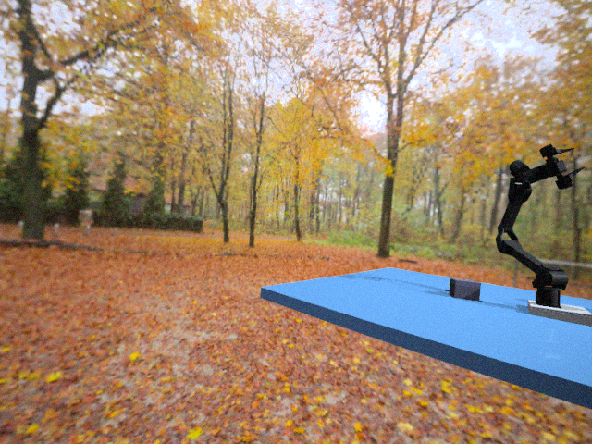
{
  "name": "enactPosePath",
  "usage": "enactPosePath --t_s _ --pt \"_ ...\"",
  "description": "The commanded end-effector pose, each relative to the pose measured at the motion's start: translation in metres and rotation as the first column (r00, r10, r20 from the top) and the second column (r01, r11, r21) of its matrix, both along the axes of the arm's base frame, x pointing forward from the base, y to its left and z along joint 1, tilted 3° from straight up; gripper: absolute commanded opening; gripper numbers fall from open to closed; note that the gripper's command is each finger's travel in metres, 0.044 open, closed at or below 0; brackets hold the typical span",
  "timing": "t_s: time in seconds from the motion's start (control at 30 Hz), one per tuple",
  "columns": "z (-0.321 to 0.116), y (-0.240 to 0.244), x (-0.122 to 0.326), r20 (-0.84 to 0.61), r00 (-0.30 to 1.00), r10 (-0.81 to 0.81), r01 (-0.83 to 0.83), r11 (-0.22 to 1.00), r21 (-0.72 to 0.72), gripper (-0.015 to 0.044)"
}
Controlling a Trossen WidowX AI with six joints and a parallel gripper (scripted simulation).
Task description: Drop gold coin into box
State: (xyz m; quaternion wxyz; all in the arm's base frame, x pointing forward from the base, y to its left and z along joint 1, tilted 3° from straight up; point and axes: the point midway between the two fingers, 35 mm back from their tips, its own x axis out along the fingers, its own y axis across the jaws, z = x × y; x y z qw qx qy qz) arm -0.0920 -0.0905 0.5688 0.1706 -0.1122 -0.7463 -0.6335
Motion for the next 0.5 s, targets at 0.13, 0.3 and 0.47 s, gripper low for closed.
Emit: enactPosePath --t_s 0.13,0.3,0.47 --pt "0.001 0.053 -0.022 0.025 0.972 -0.232 0.231 0.972 0.032 0.0269" --pt "-0.006 0.134 -0.031 0.085 0.839 -0.538 0.531 0.842 0.094 0.0161" --pt "-0.021 0.212 -0.012 0.167 0.611 -0.774 0.753 0.633 0.18 0.0161"
